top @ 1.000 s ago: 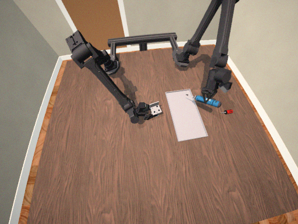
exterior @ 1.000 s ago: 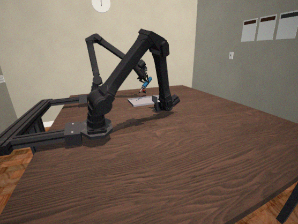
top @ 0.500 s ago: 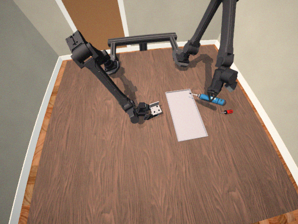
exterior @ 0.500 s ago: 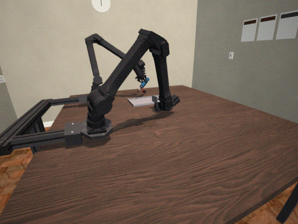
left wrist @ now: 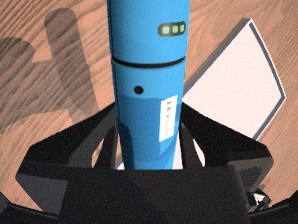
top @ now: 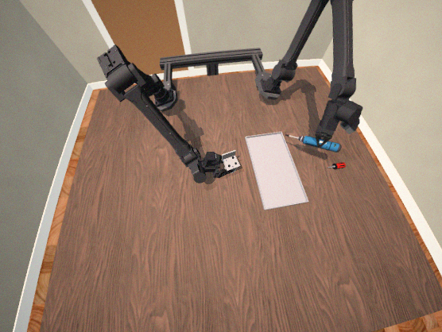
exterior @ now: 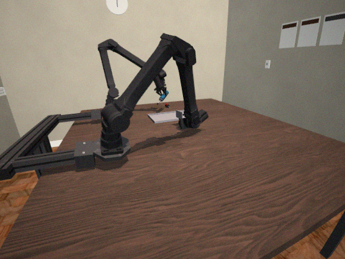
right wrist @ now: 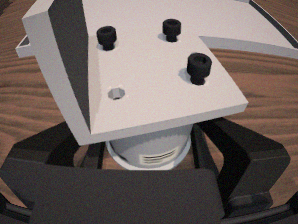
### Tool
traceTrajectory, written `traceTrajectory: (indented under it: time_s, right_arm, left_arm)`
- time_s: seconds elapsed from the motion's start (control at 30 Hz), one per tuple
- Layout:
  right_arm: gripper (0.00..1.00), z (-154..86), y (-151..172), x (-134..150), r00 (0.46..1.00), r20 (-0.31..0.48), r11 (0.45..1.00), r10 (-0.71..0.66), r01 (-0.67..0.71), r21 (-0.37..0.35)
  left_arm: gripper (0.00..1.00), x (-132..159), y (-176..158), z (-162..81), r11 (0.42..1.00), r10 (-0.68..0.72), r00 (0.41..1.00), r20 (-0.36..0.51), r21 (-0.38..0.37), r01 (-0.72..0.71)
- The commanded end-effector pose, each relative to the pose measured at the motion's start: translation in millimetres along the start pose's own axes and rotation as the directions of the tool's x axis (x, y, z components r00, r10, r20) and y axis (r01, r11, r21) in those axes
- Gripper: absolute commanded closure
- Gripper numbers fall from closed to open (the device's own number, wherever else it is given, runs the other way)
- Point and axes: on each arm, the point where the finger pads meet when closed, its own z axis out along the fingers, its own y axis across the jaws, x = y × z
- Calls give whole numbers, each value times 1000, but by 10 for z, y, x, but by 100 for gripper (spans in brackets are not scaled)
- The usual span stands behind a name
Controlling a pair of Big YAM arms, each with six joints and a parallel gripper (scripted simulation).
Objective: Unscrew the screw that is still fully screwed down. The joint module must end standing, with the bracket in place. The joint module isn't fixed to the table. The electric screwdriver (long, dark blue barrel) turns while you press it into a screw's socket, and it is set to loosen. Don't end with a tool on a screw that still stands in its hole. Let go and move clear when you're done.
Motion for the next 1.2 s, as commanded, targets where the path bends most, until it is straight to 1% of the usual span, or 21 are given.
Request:
traceTrajectory:
  time_s: [0.0,0.07,0.4,0.43,0.47,0.57,0.63,0.97,1.0,1.03,1.13,1.17]
  right_arm:
    - [41,4,-113,-90,1000,9,1000,-23,23,14]
    - [41,4,-113,-90,1000,9,1000,-23,23,14]
    - [41,4,-113,-90,1000,9,1000,-23,23,14]
    - [41,4,-113,-90,1000,9,1000,-23,23,14]
    - [41,4,-113,-90,1000,9,1000,-23,23,14]
    - [41,4,-113,-90,1000,9,1000,-23,23,14]
    - [41,4,-113,-90,1000,9,1000,-23,23,14]
    - [41,4,-113,-90,1000,9,1000,-23,23,14]
    - [41,4,-113,-90,1000,9,1000,-23,23,14]
    - [41,4,-113,-90,1000,9,1000,-23,23,14]
    - [41,4,-113,-90,1000,9,1000,-23,23,14]
    - [41,4,-113,-90,1000,9,1000,-23,23,14]
  left_arm:
    - [58,-346,-343,-284,997,-32,997,70,75,27]
    - [58,-431,-146,-274,997,-76,995,62,39,74]
    - [58,-552,230,-338,979,-197,980,26,-46,198]
    - [58,-549,225,-339,979,-196,980,26,-45,197]
    - [58,-488,121,-353,984,-175,984,19,-34,176]
    - [58,-487,119,-353,984,-175,984,18,-33,176]
    - [58,-568,305,-360,973,-222,975,21,-63,223]
    - [58,-650,681,-468,928,-344,939,2,-151,340]
    - [58,-650,680,-468,928,-344,939,2,-151,340]
    - [58,-597,572,-476,937,-323,946,-7,-140,319]
    - [58,-596,570,-476,937,-323,946,-8,-140,319]
    - [58,-642,691,-484,925,-352,936,-2,-157,347]
